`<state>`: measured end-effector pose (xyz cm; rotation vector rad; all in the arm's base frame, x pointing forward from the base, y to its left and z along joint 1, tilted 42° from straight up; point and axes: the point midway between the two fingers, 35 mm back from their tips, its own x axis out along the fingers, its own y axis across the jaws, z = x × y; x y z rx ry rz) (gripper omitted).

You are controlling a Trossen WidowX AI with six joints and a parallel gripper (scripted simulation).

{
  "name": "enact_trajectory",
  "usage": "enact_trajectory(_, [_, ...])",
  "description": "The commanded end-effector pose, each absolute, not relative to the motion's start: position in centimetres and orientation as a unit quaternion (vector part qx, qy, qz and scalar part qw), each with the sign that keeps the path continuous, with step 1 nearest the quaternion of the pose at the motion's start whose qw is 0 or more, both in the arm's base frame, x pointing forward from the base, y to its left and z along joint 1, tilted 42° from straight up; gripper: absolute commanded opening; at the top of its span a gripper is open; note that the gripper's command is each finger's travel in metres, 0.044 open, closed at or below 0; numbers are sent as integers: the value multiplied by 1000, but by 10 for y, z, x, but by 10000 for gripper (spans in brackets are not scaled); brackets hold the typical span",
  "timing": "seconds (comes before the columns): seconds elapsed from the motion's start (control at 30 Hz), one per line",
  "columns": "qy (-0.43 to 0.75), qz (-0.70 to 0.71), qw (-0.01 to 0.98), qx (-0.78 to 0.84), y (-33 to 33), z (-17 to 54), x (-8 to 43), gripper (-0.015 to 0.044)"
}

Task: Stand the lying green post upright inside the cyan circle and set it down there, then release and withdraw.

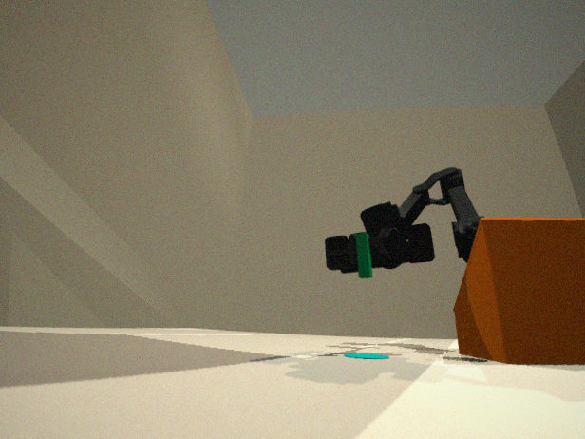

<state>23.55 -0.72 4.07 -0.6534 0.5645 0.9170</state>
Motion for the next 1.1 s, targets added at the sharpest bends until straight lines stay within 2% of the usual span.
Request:
enact_trajectory(0.0, [249,426,812,-313,-7,44,235,23])
enact_trajectory(0.57, [249,426,812,-313,-8,43,235,23])
enact_trajectory(1.07, [254,426,809,-315,-37,14,235,23])
